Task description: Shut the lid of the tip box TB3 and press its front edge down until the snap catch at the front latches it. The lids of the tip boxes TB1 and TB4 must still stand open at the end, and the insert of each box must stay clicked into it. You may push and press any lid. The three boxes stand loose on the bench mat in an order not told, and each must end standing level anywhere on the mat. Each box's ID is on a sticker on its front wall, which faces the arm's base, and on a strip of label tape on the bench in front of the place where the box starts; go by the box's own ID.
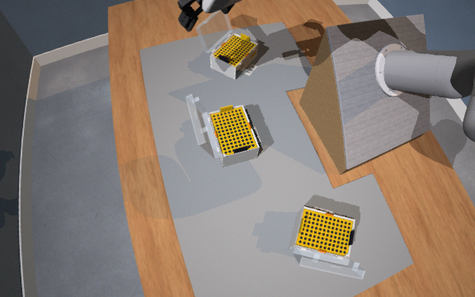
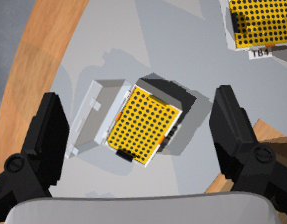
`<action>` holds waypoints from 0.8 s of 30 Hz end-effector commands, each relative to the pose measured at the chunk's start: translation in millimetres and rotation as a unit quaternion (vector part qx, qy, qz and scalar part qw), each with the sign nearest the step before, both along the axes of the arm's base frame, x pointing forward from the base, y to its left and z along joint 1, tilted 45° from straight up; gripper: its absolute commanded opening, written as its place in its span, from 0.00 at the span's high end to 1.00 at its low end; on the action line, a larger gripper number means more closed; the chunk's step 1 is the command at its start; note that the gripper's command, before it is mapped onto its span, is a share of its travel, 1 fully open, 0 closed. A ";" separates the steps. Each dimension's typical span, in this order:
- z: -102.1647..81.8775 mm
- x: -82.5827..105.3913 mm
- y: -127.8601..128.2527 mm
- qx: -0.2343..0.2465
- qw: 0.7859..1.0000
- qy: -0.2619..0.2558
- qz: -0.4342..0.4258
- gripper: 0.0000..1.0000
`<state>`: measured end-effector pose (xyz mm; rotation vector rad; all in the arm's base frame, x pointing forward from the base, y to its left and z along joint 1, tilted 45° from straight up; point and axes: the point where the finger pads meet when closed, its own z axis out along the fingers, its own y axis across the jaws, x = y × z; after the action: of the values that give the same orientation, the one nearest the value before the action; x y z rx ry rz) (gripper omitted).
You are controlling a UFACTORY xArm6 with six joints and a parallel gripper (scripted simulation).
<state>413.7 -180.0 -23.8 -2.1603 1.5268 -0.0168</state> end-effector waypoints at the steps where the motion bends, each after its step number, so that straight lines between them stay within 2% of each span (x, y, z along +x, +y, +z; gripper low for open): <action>1: -9.6 -22.8 -9.0 -0.003 1.000 0.003 -0.003 0.00; 3: -9.8 -23.3 -9.2 -0.003 1.000 0.003 -0.003 0.00; 6: -15.0 -37.1 -12.1 -0.021 0.999 0.036 -0.017 0.00; 8: -18.5 -46.3 -14.0 -0.021 0.999 0.036 -0.016 0.00; 10: -18.5 -46.3 -14.0 -0.021 0.999 0.036 -0.016 0.00; 15: -26.7 -68.4 -18.8 -0.021 0.999 0.036 -0.016 0.00; 17: -26.7 -68.4 -18.8 -0.021 0.999 0.036 -0.016 0.00; 19: -29.7 -77.9 -19.9 -0.035 0.997 0.065 -0.026 0.00; 24: -37.0 -101.7 -22.6 -0.037 0.997 0.068 -0.027 0.00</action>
<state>332.6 -198.4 -55.1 -2.2080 1.6618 0.0483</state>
